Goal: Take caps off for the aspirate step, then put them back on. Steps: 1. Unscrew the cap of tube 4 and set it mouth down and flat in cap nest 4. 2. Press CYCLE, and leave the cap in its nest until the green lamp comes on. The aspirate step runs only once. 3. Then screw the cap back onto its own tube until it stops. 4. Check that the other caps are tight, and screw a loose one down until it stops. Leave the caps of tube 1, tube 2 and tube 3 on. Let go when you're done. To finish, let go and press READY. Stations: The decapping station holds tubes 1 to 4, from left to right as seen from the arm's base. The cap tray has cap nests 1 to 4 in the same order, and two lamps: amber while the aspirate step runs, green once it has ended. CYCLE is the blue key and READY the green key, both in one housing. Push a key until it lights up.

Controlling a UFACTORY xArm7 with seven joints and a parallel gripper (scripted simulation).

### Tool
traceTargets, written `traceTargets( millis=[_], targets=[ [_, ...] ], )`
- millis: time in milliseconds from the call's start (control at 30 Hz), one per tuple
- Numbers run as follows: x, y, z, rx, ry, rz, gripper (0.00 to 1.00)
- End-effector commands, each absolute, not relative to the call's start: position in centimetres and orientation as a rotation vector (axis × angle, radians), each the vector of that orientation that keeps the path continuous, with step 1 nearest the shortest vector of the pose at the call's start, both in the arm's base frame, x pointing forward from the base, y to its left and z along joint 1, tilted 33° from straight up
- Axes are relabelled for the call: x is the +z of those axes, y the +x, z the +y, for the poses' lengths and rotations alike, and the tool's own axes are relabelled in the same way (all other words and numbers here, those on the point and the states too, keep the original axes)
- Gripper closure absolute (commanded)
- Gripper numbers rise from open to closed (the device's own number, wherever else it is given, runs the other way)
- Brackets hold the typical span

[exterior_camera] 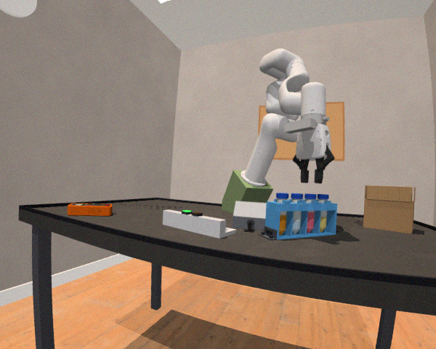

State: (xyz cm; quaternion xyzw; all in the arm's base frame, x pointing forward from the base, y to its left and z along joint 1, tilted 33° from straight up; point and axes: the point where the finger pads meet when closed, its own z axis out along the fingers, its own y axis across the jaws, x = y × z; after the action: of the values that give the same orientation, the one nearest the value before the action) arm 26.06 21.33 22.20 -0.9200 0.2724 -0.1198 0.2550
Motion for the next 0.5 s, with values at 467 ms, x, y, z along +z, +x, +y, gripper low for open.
traceTargets(
  millis=[467],
  targets=[
    [19.4,27.5,22.8,-0.317,-2.499,0.715,0.54]
  ],
)
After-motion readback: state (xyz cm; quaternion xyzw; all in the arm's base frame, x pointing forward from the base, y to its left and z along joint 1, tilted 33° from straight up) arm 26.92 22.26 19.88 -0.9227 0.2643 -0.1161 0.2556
